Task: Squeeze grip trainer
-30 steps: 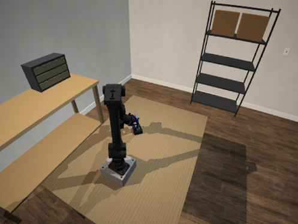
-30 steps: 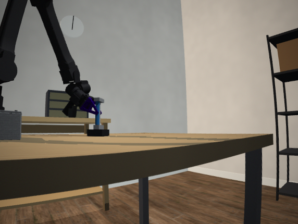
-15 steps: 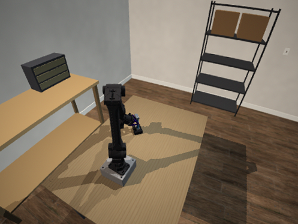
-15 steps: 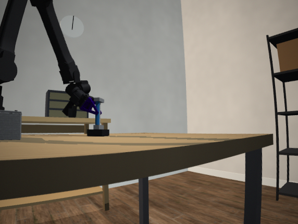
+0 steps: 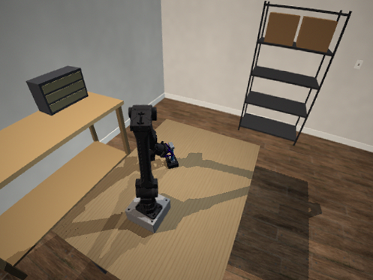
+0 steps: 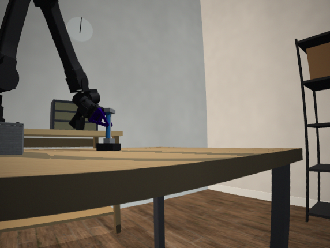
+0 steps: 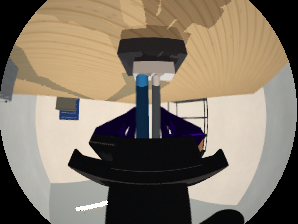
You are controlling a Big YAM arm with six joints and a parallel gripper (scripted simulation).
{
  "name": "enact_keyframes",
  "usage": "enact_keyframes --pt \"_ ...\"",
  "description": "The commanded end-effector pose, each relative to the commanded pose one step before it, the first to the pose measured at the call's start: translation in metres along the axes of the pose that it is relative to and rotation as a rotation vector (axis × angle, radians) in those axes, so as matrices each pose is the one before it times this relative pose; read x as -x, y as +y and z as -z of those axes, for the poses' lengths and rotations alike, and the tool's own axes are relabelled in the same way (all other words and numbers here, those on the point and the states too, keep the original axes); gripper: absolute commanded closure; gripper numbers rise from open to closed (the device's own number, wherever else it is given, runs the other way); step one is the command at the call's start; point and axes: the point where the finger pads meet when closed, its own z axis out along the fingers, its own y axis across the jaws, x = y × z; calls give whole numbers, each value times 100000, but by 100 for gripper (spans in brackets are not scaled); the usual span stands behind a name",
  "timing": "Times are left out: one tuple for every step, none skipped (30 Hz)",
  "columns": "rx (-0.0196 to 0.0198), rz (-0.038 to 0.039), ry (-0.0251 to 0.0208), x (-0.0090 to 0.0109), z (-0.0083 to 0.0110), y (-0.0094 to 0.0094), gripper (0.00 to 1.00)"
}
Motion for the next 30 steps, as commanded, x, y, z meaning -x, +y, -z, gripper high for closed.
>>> enact_keyframes --pt "-1550 173 -524 -344 -14 -1165 79" --pt "0 0 0 0 0 0 79" --pt "0 0 0 0 0 0 79" --pt "0 0 0 0 0 0 79" --pt "0 0 0 0 0 0 79" --pt "0 0 0 0 0 0 79" --pt "0 0 0 0 0 0 79" --pt "0 0 0 0 0 0 79" --pt "0 0 0 0 0 0 79" --pt "0 0 0 0 0 0 79" --pt "0 0 0 0 0 0 79" --pt "0 0 0 0 0 0 79" --pt "0 0 0 0 0 0 79" --pt "0 0 0 0 0 0 79" --pt "0 0 0 0 0 0 79" --pt "0 0 0 0 0 0 79" --pt "0 0 0 0 0 0 79" --pt "0 0 0 0 0 0 79" --pt "0 0 0 0 0 0 79" --pt "0 0 0 0 0 0 79" --pt "0 0 0 0 0 0 79" --pt "0 0 0 0 0 0 79" --pt "0 0 0 0 0 0 79" --pt "0 0 0 0 0 0 79" --pt "0 0 0 0 0 0 79" --pt "0 0 0 0 0 0 79" --pt "0 0 0 0 0 0 79" --pt "0 0 0 0 0 0 79" --pt "0 0 0 0 0 0 24" --pt "176 229 -79 21 1 48 24"
